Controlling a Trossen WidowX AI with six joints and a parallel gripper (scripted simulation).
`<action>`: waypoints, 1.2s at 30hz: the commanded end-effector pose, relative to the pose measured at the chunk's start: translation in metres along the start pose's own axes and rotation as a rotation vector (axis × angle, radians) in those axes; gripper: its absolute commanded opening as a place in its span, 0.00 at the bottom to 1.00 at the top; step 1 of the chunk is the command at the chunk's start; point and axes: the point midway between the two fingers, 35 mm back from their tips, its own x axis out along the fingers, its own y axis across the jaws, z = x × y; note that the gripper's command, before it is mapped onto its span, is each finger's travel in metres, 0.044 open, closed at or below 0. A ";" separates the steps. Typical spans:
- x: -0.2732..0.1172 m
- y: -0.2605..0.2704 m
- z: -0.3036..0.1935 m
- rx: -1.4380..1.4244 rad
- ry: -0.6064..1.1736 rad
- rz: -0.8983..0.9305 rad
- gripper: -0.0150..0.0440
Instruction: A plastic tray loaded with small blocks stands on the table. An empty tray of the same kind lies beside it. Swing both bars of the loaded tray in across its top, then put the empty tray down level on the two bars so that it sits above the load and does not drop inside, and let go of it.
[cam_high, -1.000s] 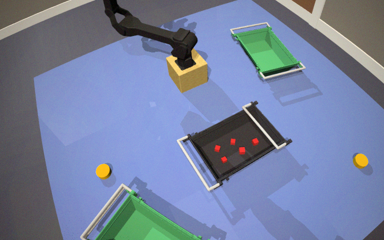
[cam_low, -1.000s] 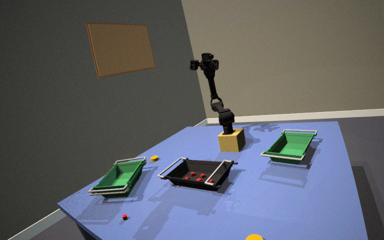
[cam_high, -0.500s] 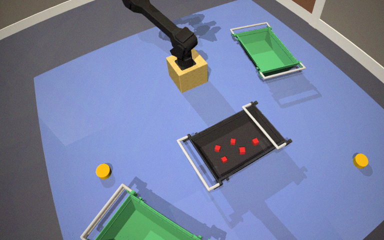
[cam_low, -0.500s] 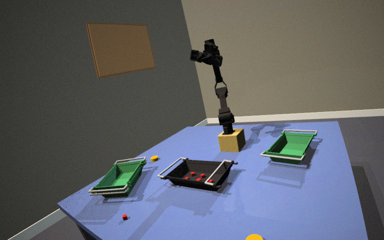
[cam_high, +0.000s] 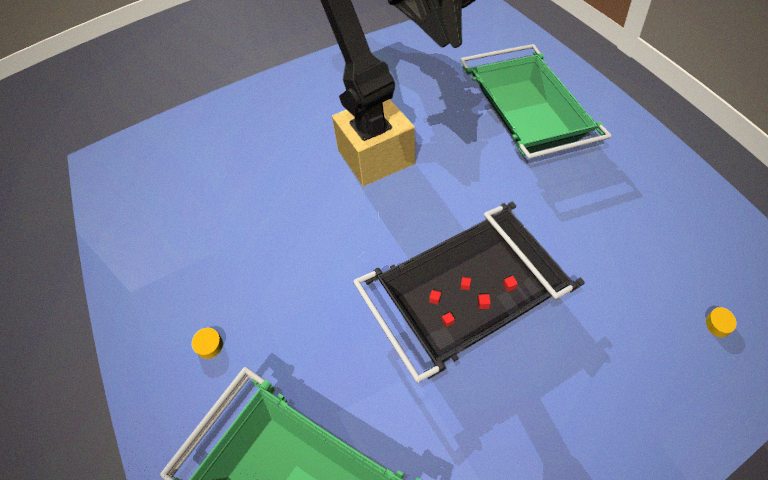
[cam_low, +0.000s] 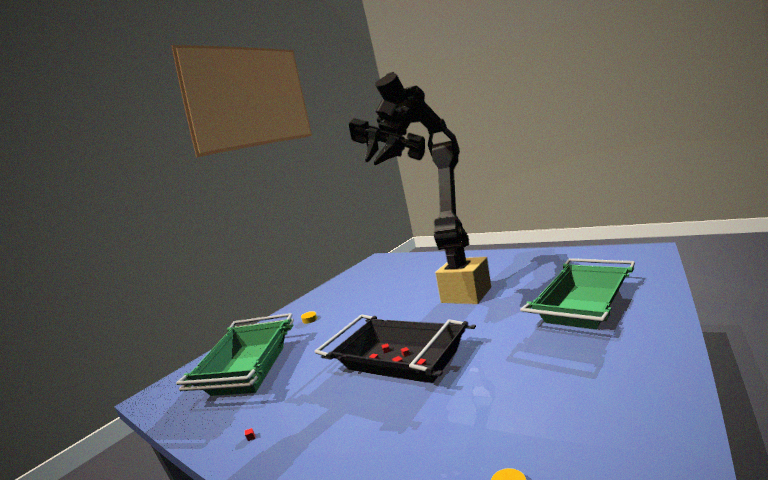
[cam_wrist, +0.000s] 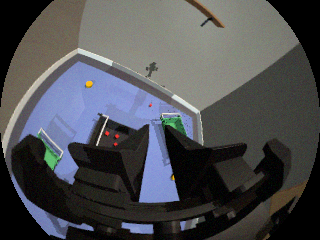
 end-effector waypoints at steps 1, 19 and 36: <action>0.069 -0.004 -0.014 0.032 0.175 0.042 0.40; 0.272 -0.010 -0.195 0.268 0.785 0.273 0.40; 0.317 0.010 -0.274 0.350 0.903 0.339 0.40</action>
